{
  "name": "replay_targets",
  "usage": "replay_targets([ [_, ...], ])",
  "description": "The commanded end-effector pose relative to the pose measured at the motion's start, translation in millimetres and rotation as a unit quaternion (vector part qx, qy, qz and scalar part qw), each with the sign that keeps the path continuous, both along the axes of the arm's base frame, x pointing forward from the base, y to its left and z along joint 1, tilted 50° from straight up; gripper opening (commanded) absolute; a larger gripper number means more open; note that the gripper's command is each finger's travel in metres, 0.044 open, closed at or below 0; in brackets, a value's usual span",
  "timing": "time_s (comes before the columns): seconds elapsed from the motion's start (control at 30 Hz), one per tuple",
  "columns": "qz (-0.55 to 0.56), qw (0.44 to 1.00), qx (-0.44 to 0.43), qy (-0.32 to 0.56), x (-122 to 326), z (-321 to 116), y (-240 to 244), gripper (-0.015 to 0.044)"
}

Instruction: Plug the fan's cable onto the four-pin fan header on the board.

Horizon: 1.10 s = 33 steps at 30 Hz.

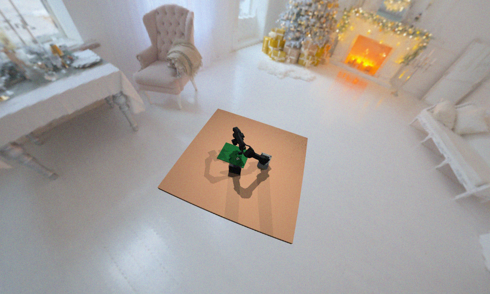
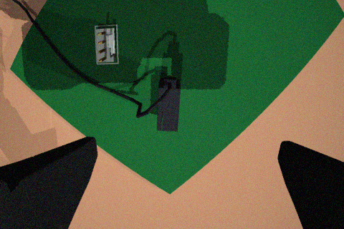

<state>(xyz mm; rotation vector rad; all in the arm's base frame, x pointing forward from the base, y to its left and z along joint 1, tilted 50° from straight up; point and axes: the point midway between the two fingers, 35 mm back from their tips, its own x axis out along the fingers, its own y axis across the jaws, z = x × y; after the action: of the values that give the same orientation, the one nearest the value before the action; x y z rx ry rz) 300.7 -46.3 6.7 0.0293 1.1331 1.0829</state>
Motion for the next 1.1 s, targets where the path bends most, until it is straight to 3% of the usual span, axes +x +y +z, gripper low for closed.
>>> replay_targets([
  [0.0,-0.016,0.999,0.04,0.016,-13,0,-3,0.044],
  [0.2,-0.016,0.999,0.039,0.016,-13,-2,-1,0.044],
  [0.43,-0.016,0.999,0.041,0.015,-13,-40,45,0.044],
  [1.07,-0.016,0.999,0.041,0.015,-12,-54,61,0.044],
])
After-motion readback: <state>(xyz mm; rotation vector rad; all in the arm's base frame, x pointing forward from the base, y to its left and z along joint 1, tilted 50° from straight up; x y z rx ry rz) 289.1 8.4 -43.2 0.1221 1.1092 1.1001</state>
